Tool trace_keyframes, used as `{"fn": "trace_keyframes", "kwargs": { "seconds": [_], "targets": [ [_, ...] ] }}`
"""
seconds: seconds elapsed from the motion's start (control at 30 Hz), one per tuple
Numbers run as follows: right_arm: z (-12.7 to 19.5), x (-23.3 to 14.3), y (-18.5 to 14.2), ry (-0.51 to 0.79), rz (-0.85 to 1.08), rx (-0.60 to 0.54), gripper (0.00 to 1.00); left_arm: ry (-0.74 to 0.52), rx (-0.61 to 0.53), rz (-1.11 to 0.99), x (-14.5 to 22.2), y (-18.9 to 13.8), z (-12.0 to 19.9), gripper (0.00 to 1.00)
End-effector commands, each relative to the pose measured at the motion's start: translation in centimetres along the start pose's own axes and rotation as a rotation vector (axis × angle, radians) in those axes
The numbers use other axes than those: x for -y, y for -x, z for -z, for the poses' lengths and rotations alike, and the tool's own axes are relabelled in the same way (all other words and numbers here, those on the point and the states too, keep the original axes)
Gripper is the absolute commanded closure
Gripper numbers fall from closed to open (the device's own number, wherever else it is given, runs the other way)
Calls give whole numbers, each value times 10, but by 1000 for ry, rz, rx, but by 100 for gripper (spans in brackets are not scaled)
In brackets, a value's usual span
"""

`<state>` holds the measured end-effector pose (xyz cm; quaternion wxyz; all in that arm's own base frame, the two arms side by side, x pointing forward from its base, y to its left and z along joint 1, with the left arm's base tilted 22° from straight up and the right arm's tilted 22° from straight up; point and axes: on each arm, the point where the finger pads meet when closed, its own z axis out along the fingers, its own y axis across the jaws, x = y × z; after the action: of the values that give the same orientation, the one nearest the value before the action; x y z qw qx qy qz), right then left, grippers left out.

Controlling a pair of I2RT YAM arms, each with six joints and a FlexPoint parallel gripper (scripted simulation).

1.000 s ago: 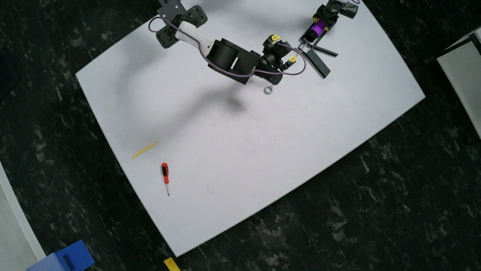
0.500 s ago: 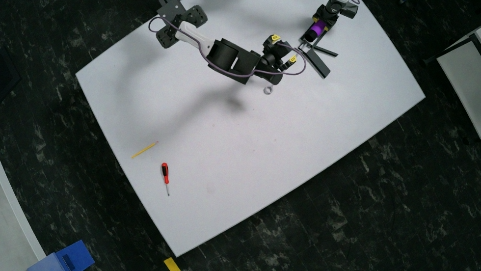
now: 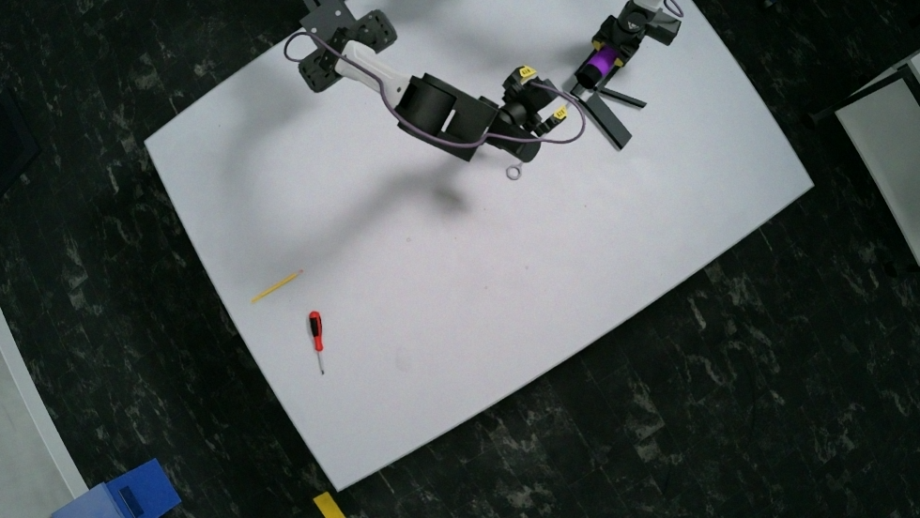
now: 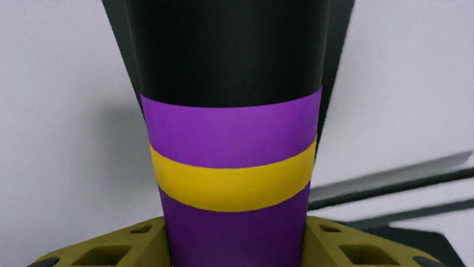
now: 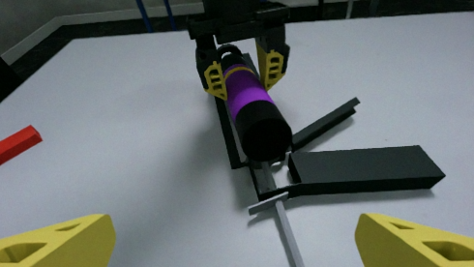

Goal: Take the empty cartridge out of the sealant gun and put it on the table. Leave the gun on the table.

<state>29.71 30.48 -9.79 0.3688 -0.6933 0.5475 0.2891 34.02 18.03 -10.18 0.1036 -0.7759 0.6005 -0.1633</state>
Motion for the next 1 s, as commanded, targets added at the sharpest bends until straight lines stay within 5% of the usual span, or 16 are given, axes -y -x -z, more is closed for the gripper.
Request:
{"fn": "trace_keyframes", "kwargs": {
  "seconds": [0.0,0.7,0.97],
  "targets": [
    [1,14,12,-26,33,30,0,-40,15,27,14,-6,17,63],
    [4,16,16,-32,34,40,0,-28,-2,5,11,-31,26,63],
    [23,22,56,-45,71,146,0,-29,-2,9,8,-42,83,63]
  ]
}}
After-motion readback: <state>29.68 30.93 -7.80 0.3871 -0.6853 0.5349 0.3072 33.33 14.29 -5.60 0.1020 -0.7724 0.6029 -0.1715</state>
